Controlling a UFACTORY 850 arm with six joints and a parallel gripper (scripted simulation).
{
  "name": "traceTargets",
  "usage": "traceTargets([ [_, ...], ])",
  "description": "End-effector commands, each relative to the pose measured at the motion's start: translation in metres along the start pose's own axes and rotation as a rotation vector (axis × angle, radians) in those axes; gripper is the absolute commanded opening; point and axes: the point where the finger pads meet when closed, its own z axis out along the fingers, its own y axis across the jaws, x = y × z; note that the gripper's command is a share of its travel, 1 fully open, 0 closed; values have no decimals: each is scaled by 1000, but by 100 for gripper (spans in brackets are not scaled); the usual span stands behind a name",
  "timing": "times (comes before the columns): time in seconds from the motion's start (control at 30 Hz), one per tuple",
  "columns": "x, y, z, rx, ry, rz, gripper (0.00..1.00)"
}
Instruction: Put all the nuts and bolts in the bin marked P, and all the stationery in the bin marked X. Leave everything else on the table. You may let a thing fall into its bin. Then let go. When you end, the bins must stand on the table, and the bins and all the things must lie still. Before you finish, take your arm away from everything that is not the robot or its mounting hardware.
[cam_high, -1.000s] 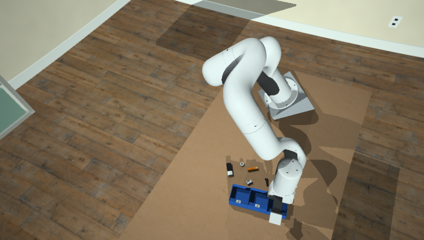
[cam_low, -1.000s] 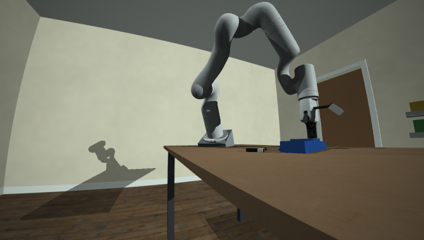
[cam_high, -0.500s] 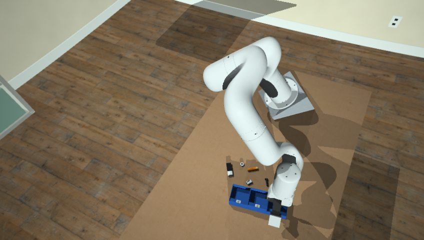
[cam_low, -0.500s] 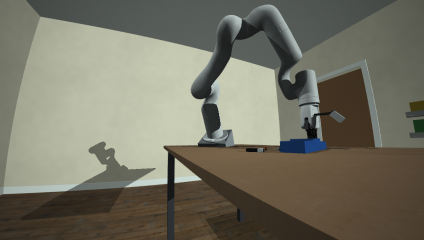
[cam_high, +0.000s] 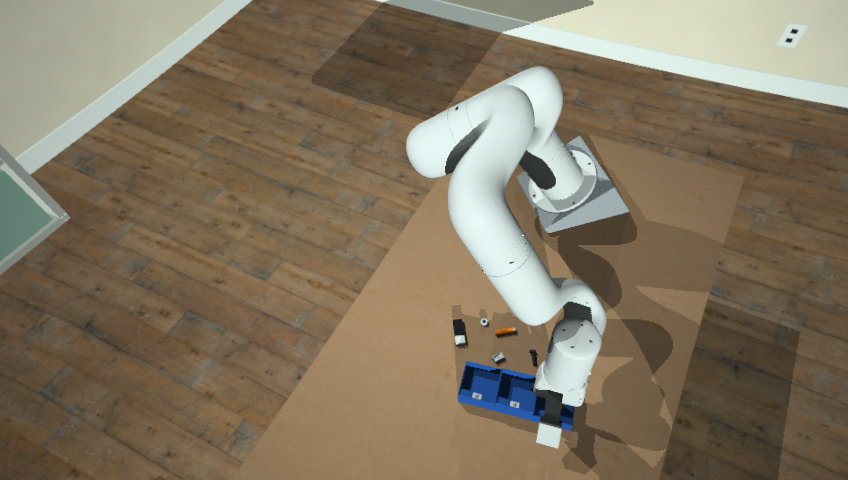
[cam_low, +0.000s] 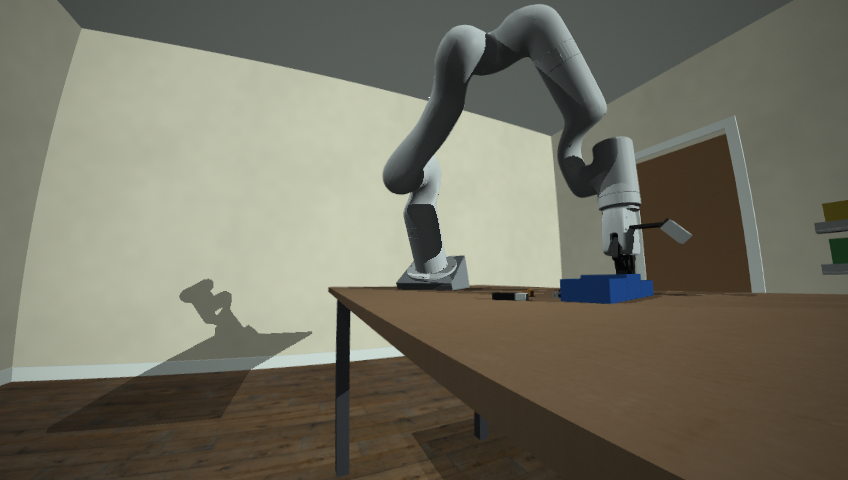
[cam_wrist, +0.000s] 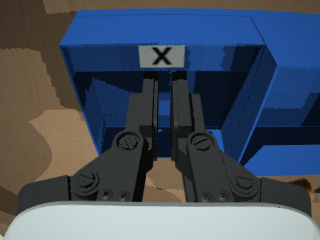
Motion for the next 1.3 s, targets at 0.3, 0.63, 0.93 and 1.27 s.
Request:
traceTargets([
  [0.3,1,0,-1,1,2,0,7],
  [0.63,1,0,-1,1,2,0,7],
  [0.93,1,0,-1,1,2,0,7],
  [1.27,1,0,-11,1,2,0,7],
])
